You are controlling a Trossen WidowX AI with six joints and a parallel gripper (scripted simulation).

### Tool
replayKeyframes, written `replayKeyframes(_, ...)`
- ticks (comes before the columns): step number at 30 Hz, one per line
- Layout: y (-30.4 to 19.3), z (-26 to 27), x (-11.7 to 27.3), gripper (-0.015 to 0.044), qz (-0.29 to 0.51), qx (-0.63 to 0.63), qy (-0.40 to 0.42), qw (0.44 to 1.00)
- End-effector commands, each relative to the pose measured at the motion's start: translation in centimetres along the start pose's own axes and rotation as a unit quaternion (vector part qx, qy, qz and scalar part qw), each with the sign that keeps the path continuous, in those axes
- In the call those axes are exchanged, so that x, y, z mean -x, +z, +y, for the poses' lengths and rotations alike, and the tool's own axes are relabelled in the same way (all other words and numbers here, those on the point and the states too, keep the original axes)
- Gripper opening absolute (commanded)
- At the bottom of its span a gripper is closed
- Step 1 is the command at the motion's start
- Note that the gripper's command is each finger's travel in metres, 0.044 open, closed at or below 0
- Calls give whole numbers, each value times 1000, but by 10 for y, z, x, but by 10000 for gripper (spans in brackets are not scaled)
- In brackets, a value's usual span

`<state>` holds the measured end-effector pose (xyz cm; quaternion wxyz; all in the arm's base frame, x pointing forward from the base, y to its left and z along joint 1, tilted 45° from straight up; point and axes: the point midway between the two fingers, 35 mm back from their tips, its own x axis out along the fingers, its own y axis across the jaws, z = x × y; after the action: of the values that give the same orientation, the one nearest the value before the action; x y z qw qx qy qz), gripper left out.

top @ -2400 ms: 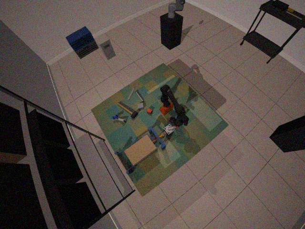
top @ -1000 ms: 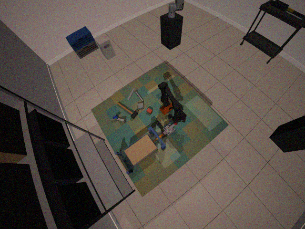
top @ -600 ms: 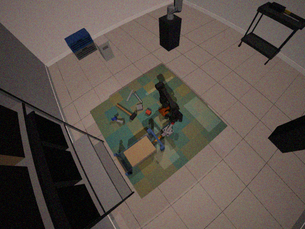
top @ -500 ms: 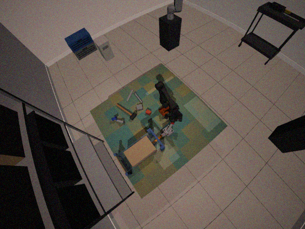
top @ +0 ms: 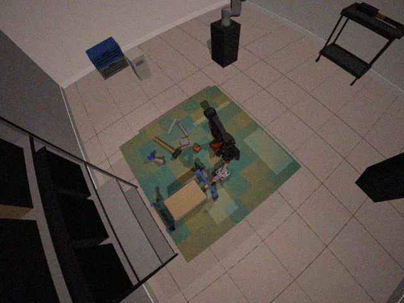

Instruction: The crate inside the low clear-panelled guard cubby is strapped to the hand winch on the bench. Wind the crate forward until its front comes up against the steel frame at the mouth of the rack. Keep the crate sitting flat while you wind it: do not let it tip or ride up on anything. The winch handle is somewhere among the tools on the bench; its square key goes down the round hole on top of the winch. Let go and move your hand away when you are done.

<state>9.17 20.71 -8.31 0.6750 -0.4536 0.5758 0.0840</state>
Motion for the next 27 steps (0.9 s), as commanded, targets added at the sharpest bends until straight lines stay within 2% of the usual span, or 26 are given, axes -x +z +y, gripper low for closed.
replayKeyframes(1,-4,-15,-3,0,4,1,-18,1000)
replayKeyframes(27,-1,-41,-3,0,4,1,-19,1000)
